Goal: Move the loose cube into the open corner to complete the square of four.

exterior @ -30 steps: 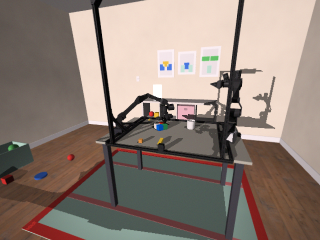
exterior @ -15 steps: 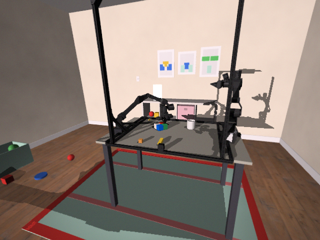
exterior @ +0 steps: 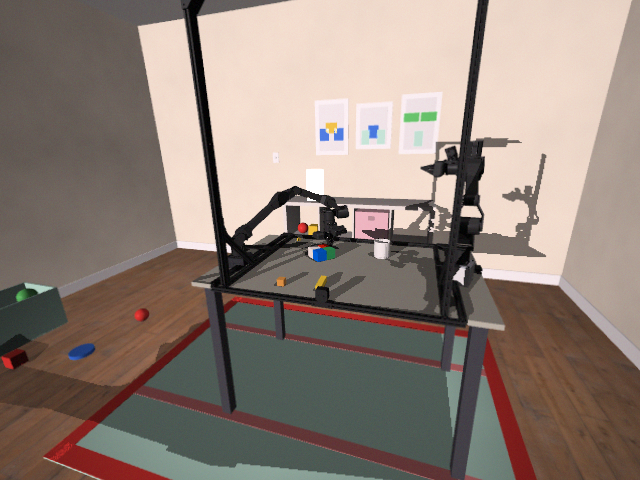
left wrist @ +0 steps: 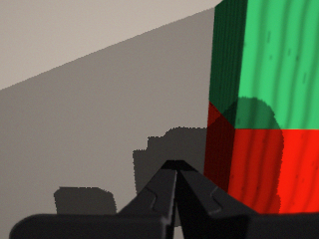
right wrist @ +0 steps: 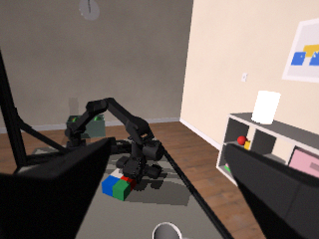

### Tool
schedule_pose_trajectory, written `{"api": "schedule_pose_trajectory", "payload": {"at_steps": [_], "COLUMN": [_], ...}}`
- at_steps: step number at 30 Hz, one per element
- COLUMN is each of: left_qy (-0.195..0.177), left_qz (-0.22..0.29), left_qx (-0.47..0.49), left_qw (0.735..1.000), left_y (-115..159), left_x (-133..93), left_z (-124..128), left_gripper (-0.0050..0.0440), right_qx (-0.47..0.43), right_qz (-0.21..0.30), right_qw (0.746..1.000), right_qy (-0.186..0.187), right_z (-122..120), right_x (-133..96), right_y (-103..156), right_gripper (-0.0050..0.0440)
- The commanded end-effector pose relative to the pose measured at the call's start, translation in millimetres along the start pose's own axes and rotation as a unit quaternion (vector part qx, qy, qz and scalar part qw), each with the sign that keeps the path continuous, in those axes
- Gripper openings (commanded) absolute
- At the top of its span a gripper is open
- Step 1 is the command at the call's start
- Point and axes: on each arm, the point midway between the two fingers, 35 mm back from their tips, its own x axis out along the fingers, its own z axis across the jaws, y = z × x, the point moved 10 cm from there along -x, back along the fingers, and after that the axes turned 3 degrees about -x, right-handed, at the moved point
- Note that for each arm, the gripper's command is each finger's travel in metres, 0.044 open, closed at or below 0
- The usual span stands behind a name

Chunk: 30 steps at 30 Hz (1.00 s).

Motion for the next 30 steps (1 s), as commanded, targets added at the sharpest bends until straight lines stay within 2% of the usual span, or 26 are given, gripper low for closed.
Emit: {"api": "schedule_pose_trajectory", "payload": {"at_steps": [1,13,30], "left_qy": [0.009,0.009,0.009], "left_qz": [0.003,0.003,0.003], "left_qx": [-0.001,0.0,0.0], "left_qw": [1.0,1.0,1.0], "left_y": [6,29,29], "left_x": [8,9,9], "left_z": [6,30,30], "left_gripper": [0.0,0.0,0.0], "right_qx": [0.002,0.002,0.002], "right_qz": [0.0,0.0,0.0], "right_qw": [1.0,1.0,1.0], "right_qy": [-0.002,-0.002,-0.002], "right_z": [0,0,0], "right_x": [0,0,0], "right_y": [0,0,0], "right_gripper": [0.04,0.04,0.04]}}
